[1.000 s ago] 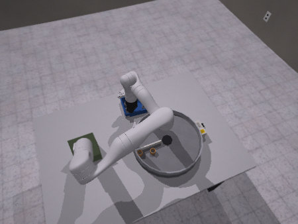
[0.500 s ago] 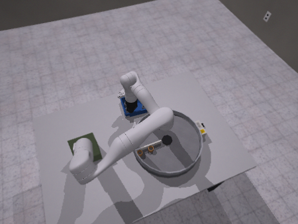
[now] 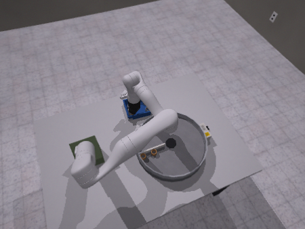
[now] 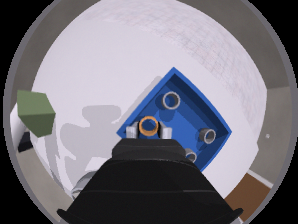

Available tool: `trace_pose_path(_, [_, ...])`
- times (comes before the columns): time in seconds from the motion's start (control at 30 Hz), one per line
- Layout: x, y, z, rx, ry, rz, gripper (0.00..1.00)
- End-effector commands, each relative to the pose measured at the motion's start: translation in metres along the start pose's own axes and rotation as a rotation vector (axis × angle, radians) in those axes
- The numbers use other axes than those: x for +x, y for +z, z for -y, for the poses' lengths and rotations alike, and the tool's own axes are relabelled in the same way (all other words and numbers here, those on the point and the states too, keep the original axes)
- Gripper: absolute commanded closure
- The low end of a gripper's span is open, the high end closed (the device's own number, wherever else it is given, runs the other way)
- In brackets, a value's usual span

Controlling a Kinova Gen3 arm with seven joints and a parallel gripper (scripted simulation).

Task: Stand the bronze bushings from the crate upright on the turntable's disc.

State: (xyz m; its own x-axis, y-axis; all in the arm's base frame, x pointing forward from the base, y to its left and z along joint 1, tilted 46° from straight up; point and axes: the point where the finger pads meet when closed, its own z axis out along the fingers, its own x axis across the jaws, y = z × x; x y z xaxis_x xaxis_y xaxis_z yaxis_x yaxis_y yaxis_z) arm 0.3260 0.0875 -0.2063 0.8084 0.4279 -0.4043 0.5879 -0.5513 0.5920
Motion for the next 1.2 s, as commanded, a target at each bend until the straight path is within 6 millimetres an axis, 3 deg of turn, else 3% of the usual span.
trace_pose_path(0.0, [0.003,-0.014,-0.001,-0.004,-0.002,-0.008,1.00])
trace_pose_path(0.53, [0.003,-0.081,-0.001,-0.003,-0.002,-0.009,1.00])
trace_pose_path(0.83, [0.003,-0.096,0.000,-0.003,-0.002,-0.009,1.00])
trace_pose_path(1.17, [0.002,-0.097,0.000,-0.004,-0.004,-0.009,1.00])
